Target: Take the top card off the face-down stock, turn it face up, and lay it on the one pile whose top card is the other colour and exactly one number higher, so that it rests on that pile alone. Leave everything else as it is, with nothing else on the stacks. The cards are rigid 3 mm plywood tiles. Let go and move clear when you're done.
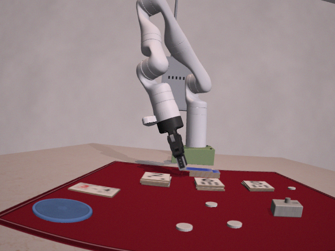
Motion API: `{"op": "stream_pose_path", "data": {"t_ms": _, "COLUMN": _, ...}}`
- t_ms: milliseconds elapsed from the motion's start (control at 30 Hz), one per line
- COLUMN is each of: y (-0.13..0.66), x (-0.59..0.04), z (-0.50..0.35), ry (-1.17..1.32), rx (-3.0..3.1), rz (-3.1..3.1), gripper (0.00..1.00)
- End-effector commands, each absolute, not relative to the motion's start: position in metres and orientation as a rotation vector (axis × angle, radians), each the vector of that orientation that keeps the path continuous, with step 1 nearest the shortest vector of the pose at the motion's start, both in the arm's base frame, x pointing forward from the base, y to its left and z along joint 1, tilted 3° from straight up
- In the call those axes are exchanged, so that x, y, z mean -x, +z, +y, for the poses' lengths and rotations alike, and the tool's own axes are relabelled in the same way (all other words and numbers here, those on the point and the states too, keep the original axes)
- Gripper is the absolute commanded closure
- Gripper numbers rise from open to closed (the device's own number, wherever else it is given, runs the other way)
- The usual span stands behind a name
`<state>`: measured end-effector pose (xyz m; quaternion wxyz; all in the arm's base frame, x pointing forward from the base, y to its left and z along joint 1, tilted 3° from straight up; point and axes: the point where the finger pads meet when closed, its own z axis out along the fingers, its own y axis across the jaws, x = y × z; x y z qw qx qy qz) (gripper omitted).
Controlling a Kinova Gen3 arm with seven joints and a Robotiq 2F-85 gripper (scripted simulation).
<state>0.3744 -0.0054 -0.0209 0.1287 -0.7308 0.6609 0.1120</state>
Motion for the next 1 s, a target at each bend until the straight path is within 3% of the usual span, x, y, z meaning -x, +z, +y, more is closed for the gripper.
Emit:
{"op": "stream_pose_path", "data": {"t_ms": 0, "y": -0.0226, "x": -0.3746, "z": -0.0077, "ry": 0.317, "rx": 2.132, "rz": 1.915, "gripper": 0.15}}
{"op": "stream_pose_path", "data": {"t_ms": 533, "y": -0.0226, "x": -0.3746, "z": -0.0077, "ry": 0.317, "rx": 2.132, "rz": 1.915, "gripper": 0.15}}
{"op": "stream_pose_path", "data": {"t_ms": 567, "y": -0.0226, "x": -0.3746, "z": -0.0077, "ry": 0.317, "rx": 2.132, "rz": 1.915, "gripper": 0.27}}
{"op": "stream_pose_path", "data": {"t_ms": 967, "y": -0.0226, "x": -0.3746, "z": -0.0077, "ry": 0.317, "rx": 2.132, "rz": 1.915, "gripper": 0.27}}
